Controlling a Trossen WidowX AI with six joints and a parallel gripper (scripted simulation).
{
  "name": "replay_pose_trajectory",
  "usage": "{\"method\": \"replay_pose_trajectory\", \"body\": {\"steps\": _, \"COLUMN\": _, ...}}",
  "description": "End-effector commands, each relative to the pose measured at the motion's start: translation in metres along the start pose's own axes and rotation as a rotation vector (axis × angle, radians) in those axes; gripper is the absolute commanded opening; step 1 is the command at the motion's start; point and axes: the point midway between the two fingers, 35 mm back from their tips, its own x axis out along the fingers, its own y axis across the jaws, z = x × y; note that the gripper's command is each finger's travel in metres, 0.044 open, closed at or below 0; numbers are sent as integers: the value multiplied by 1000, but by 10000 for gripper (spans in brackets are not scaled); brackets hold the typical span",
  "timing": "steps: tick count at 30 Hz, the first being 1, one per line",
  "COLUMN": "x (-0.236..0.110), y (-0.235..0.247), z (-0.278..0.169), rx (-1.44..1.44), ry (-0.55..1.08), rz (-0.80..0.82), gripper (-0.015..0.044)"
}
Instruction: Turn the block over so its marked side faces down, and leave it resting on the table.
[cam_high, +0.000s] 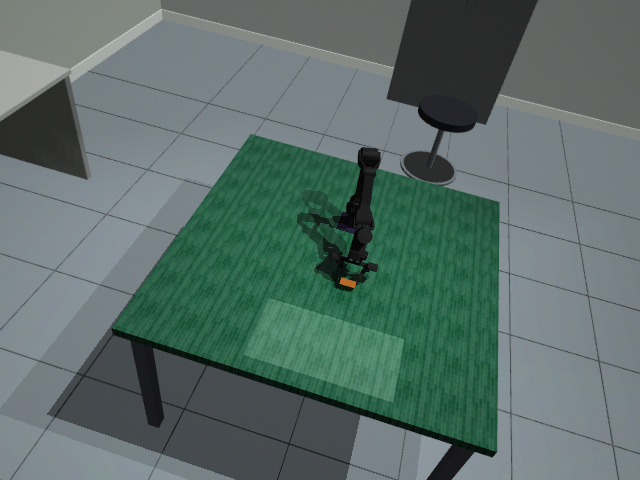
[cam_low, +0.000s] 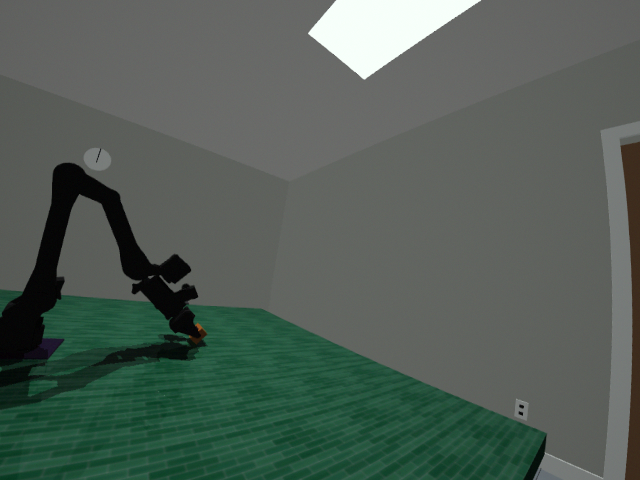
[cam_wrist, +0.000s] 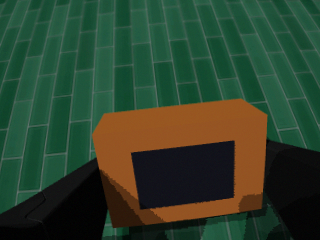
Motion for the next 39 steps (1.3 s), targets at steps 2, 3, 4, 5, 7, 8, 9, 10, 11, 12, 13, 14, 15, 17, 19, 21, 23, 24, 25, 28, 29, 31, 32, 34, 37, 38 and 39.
{"method": "replay_pose_trajectory", "body": {"steps": 2, "x": 6, "y": 0, "z": -10, "rx": -8, "ry": -60, "rz": -4, "gripper": 0}}
{"method": "replay_pose_trajectory", "body": {"steps": 3, "x": 6, "y": 0, "z": -10, "rx": -8, "ry": -75, "rz": -4, "gripper": 0}}
{"method": "replay_pose_trajectory", "body": {"steps": 4, "x": 6, "y": 0, "z": -11, "rx": -8, "ry": -89, "rz": -4, "gripper": 0}}
{"method": "replay_pose_trajectory", "body": {"steps": 5, "x": 6, "y": 0, "z": -12, "rx": -8, "ry": -103, "rz": -4, "gripper": 0}}
{"method": "replay_pose_trajectory", "body": {"steps": 7, "x": 6, "y": -1, "z": -13, "rx": -8, "ry": -132, "rz": -4, "gripper": 0}}
{"method": "replay_pose_trajectory", "body": {"steps": 8, "x": 6, "y": -1, "z": -14, "rx": -7, "ry": -146, "rz": -4, "gripper": 0}}
{"method": "replay_pose_trajectory", "body": {"steps": 9, "x": 5, "y": -1, "z": -14, "rx": -7, "ry": -160, "rz": -4, "gripper": 0}}
{"method": "replay_pose_trajectory", "body": {"steps": 10, "x": 5, "y": -1, "z": -15, "rx": -7, "ry": -174, "rz": -5, "gripper": 0}}
{"method": "replay_pose_trajectory", "body": {"steps": 11, "x": 4, "y": -1, "z": -16, "rx": -6, "ry": -189, "rz": -5, "gripper": 0}}
{"method": "replay_pose_trajectory", "body": {"steps": 12, "x": 3, "y": -2, "z": -16, "rx": -6, "ry": -203, "rz": -5, "gripper": 0}}
{"method": "replay_pose_trajectory", "body": {"steps": 13, "x": 2, "y": -2, "z": -17, "rx": -5, "ry": -217, "rz": -5, "gripper": 0}}
{"method": "replay_pose_trajectory", "body": {"steps": 14, "x": 1, "y": -2, "z": -17, "rx": -5, "ry": -231, "rz": -6, "gripper": 0}}
{"method": "replay_pose_trajectory", "body": {"steps": 15, "x": 0, "y": -2, "z": -18, "rx": -4, "ry": -245, "rz": -6, "gripper": 0}}
{"method": "replay_pose_trajectory", "body": {"steps": 17, "x": -3, "y": -3, "z": -19, "rx": -3, "ry": -273, "rz": -6, "gripper": 0}}
{"method": "replay_pose_trajectory", "body": {"steps": 19, "x": -6, "y": -4, "z": -20, "rx": -1, "ry": -301, "rz": -7, "gripper": 0}}
{"method": "replay_pose_trajectory", "body": {"steps": 21, "x": -10, "y": -5, "z": -21, "rx": 1, "ry": -329, "rz": -8, "gripper": 0}}
{"method": "replay_pose_trajectory", "body": {"steps": 23, "x": -13, "y": -6, "z": -21, "rx": 3, "ry": -348, "rz": -8, "gripper": 0}}
{"method": "replay_pose_trajectory", "body": {"steps": 24, "x": -13, "y": -6, "z": -21, "rx": 3, "ry": -350, "rz": -8, "gripper": 0}}
{"method": "replay_pose_trajectory", "body": {"steps": 25, "x": -13, "y": -6, "z": -21, "rx": 3, "ry": -350, "rz": -8, "gripper": 0}}
{"method": "replay_pose_trajectory", "body": {"steps": 28, "x": -14, "y": -6, "z": -20, "rx": 3, "ry": -370, "rz": -8, "gripper": 0}}
{"method": "replay_pose_trajectory", "body": {"steps": 29, "x": -15, "y": -6, "z": -20, "rx": 3, "ry": -377, "rz": -8, "gripper": 0}}
{"method": "replay_pose_trajectory", "body": {"steps": 31, "x": -15, "y": -6, "z": -19, "rx": 3, "ry": -379, "rz": -8, "gripper": 0}}
{"method": "replay_pose_trajectory", "body": {"steps": 32, "x": -15, "y": -6, "z": -19, "rx": 3, "ry": -379, "rz": -8, "gripper": 0}}
{"method": "replay_pose_trajectory", "body": {"steps": 34, "x": -15, "y": -6, "z": -19, "rx": 3, "ry": -379, "rz": -8, "gripper": 0}}
{"method": "replay_pose_trajectory", "body": {"steps": 37, "x": -15, "y": -6, "z": -19, "rx": 3, "ry": -379, "rz": -8, "gripper": 0}}
{"method": "replay_pose_trajectory", "body": {"steps": 38, "x": -15, "y": -6, "z": -19, "rx": 3, "ry": -379, "rz": -8, "gripper": 0}}
{"method": "replay_pose_trajectory", "body": {"steps": 39, "x": -15, "y": -6, "z": -19, "rx": 3, "ry": -379, "rz": -8, "gripper": 0}}
